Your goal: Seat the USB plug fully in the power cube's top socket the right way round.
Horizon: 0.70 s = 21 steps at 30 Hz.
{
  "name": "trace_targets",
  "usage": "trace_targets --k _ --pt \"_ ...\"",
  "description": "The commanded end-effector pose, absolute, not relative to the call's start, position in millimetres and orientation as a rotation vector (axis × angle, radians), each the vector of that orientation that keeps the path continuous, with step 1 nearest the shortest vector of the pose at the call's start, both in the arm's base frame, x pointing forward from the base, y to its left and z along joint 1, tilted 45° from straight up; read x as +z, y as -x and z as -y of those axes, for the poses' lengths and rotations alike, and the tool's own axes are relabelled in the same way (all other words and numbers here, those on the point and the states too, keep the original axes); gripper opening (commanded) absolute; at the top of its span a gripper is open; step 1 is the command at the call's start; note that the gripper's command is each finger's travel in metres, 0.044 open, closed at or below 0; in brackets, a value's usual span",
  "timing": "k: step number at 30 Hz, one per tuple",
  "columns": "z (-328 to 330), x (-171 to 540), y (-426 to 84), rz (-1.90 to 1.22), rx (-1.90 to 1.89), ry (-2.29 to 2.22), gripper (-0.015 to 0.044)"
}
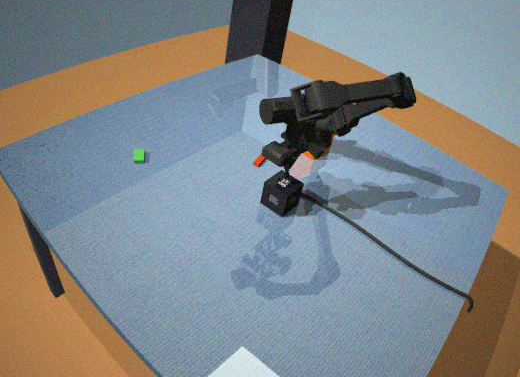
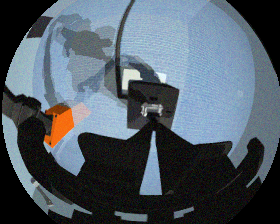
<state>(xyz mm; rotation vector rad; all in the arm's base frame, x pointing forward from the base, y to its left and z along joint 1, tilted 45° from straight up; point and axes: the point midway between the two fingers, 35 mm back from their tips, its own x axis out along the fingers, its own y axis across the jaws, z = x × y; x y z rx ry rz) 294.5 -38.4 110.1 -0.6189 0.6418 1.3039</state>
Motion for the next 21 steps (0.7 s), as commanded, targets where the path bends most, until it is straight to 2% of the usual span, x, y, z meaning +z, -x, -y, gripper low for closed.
trace_targets --k 1,21 --pt "38.3 109.0 -294.1 -0.643 1.306 0.625 0.0000" --pt "36.7 107.3 -294.4 -0.643 1.305 0.625 0.0000"
